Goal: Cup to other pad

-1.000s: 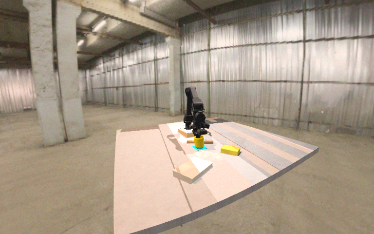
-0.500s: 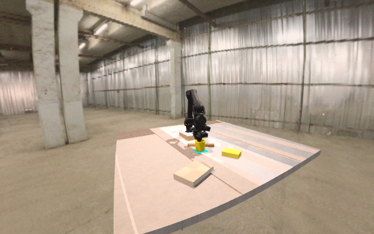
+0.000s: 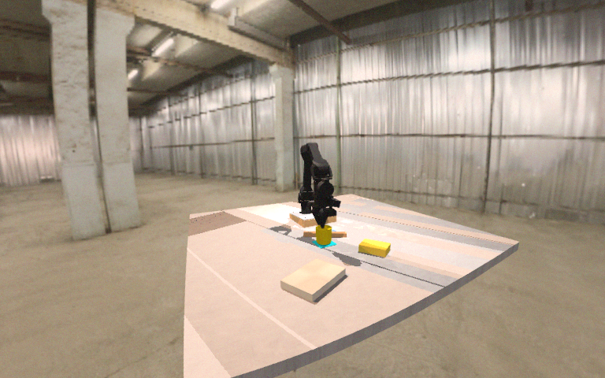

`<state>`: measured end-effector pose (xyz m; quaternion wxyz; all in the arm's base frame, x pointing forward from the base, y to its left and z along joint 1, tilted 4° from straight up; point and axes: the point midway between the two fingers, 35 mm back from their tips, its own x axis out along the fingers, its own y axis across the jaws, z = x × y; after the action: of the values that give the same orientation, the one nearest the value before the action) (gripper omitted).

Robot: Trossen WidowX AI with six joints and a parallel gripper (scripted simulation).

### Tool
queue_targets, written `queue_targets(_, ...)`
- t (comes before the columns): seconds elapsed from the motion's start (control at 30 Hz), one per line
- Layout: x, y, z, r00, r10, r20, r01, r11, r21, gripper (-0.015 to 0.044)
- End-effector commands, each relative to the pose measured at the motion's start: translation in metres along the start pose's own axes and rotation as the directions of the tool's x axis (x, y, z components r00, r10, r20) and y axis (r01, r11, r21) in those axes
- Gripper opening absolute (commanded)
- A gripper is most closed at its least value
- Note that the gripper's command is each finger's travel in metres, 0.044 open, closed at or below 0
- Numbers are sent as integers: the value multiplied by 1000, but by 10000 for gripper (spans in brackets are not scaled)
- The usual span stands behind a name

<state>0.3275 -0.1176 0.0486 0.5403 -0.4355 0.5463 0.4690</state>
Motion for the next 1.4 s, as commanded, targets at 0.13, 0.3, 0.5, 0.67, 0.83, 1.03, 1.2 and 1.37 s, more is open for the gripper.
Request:
queue_targets(0.13,-16,-1,0,1000,-8,-6,7,1000,-3,147)
queue_targets(0.3,-24,0,1,1000,-7,-7,7,1000,-3,147)
queue_targets(0.5,-23,3,2,1000,-1,0,1,1000,-3,173)
queue_targets(0.67,-23,3,2,1000,-1,0,1,1000,-3,304)
queue_targets(0.83,-26,2,2,1000,-2,-1,2,1000,-3,435)
queue_targets(1.03,-46,1,2,1000,-3,-3,3,1000,-3,440)
queue_targets(1.2,-63,2,2,1000,-5,-5,5,1000,-3,440)
queue_targets(1.37,-80,3,3,1000,-6,-6,6,1000,-3,440)
